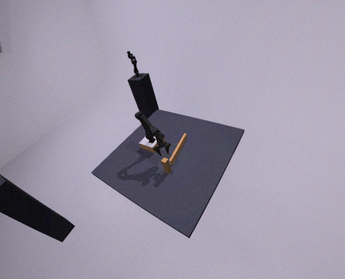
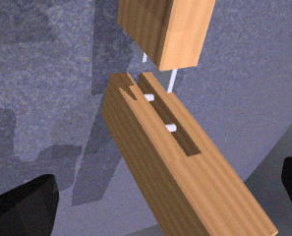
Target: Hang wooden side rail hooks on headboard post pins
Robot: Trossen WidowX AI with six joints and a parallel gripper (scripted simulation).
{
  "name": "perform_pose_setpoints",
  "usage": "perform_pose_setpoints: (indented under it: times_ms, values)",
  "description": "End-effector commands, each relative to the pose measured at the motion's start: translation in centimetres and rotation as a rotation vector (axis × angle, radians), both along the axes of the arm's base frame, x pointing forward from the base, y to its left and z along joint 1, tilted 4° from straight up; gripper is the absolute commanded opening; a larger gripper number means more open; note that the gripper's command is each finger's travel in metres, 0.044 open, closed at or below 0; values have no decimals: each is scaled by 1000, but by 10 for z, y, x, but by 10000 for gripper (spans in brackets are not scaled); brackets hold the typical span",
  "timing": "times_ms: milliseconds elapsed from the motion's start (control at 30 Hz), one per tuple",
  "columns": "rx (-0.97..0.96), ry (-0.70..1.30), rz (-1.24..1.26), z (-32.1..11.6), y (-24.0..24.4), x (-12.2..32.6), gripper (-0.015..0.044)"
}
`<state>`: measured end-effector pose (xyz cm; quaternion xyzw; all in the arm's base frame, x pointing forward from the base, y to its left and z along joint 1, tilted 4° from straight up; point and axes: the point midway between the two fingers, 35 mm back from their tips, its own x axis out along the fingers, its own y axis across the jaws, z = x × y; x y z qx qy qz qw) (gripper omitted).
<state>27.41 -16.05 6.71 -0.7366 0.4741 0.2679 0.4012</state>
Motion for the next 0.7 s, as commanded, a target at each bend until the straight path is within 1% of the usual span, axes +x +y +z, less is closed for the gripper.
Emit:
perform_pose_setpoints:
  times_ms: [0,333,667]
  values:
    - [115,-173,-312,-2,1,4,440]
    - [321,-539,-866,-5,6,8,440]
    - [532,-962,-1377,-6,12,12,440]
